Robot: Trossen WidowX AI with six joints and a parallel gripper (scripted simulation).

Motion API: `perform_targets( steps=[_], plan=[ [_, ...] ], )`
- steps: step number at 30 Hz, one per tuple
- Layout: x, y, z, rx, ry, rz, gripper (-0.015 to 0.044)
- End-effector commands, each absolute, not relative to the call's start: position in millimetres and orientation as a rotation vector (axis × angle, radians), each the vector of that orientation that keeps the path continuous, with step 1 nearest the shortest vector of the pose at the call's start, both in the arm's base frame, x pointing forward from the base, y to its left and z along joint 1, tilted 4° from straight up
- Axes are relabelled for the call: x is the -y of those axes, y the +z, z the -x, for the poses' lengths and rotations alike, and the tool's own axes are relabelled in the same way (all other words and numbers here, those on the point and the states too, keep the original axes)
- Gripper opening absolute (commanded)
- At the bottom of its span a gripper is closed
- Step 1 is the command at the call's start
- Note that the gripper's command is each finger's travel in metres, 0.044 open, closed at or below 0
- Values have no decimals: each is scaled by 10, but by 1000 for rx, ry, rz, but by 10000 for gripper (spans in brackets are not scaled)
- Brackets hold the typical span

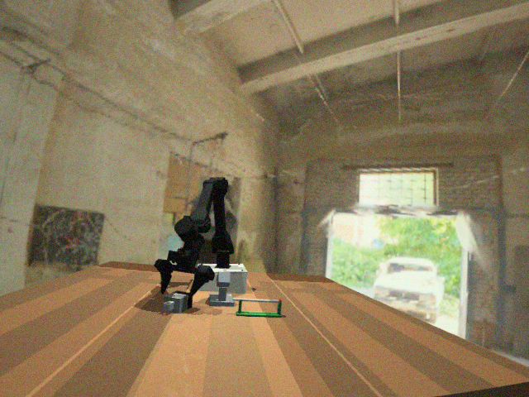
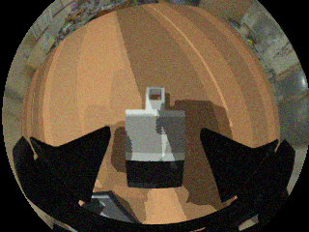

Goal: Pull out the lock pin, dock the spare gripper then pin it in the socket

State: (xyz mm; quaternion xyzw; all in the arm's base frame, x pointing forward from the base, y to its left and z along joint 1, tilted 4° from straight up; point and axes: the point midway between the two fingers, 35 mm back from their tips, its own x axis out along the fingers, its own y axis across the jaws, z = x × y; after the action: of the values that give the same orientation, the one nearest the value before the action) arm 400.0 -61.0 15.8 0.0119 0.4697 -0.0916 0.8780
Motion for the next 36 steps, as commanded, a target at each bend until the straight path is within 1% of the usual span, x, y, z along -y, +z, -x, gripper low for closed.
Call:
perform_targets(
  steps=[1, 22, 28, 35, 36],
  plan=[
    [610, 95, -4001, -980, -185, -22, 440],
    [629, -219, -3996, -980, -185, -22, 440],
    [629, -219, -3996, -980, -185, -22, 282],
    [630, -219, -3996, -980, -186, -22, 236],
    [630, -219, -3996, -980, -186, -22, 210]
  ],
)
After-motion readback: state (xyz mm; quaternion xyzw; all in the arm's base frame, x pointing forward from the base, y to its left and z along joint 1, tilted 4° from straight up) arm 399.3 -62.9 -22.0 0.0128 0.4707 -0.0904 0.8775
